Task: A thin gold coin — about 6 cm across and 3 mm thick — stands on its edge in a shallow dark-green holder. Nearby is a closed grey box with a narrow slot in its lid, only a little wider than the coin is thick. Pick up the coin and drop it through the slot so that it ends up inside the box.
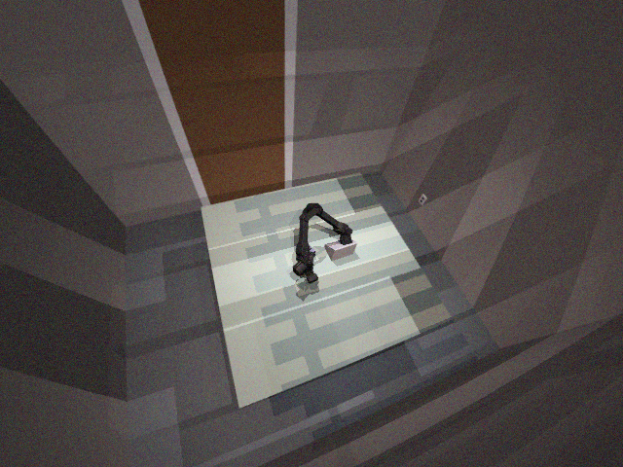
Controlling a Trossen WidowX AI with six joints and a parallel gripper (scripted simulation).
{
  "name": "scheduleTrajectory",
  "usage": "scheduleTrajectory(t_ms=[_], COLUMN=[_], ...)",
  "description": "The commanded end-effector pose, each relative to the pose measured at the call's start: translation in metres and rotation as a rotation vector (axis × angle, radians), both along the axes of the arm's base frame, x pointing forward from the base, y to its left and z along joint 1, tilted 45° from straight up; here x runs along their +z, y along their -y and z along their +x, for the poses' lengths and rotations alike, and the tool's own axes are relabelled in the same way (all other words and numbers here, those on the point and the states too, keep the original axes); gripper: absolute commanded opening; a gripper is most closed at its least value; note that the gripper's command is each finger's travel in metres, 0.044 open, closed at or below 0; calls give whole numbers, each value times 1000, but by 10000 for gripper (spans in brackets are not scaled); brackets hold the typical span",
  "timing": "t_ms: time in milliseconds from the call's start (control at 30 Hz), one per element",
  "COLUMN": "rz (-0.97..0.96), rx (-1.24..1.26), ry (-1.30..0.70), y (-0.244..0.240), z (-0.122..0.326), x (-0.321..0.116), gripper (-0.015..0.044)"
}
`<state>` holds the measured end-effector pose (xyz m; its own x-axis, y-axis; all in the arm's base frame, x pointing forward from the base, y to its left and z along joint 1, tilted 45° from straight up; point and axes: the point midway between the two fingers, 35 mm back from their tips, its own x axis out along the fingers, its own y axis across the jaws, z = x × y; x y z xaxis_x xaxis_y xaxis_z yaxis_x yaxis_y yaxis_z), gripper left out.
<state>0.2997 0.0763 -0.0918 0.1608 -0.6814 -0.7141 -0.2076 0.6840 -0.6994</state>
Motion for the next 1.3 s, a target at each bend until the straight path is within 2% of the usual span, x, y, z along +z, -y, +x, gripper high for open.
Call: scheduleTrajectory(t_ms=[0,300,1267], rz=[-4,-3,3], rx=[5,5,9], ry=[0,-1,-5], y=[0,-2,-54], z=[0,0,-10], x=[0,2,53], gripper=[0,0,0])
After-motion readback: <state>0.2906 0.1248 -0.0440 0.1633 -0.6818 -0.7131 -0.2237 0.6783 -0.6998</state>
